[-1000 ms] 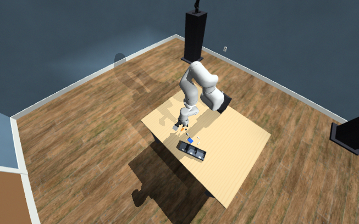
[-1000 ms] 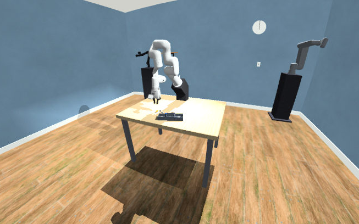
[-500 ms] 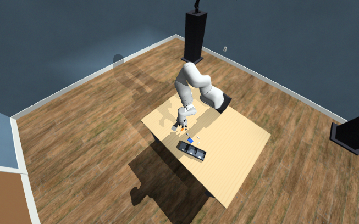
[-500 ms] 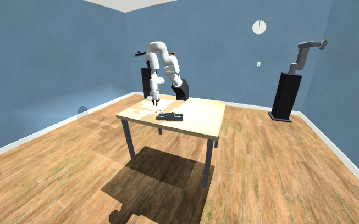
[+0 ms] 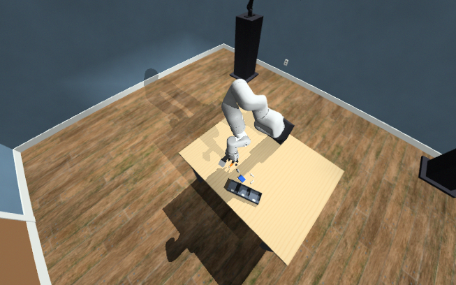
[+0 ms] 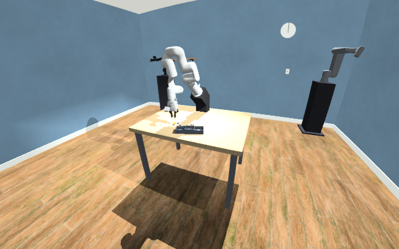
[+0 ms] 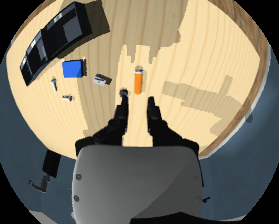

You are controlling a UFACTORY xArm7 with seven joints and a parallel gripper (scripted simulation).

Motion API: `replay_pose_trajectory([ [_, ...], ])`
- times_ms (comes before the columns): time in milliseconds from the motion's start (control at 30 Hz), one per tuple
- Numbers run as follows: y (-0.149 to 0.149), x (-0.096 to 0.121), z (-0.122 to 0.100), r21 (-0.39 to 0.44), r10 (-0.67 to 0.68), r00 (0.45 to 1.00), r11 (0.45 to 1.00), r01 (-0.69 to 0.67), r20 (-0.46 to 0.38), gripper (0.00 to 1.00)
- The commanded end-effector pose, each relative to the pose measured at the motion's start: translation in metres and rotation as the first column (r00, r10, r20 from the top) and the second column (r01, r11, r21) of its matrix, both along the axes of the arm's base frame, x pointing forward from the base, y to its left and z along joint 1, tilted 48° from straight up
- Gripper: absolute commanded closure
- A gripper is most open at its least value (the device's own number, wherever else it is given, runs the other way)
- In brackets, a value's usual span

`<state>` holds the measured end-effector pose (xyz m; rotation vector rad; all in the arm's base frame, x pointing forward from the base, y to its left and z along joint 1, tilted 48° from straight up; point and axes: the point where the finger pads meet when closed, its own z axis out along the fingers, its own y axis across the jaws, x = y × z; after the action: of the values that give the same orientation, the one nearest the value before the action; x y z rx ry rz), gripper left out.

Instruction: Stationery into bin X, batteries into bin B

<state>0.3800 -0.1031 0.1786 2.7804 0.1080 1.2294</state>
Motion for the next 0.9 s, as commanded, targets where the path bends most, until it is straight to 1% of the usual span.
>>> replay_pose_trajectory([
  [0, 0.0001, -0.0002, 0.0001, 0.0, 0.0, 1.0, 1.0, 0.0, 0.002, 0.72],
  [833, -0.0006, -0.0003, 0.0, 0.0, 0.0, 1.0, 1.0, 0.0, 0.002, 0.72],
  [867, -0.0009, 0.0026, -0.0027, 0.0, 0.0, 1.0, 1.0, 0.0, 0.002, 0.72],
])
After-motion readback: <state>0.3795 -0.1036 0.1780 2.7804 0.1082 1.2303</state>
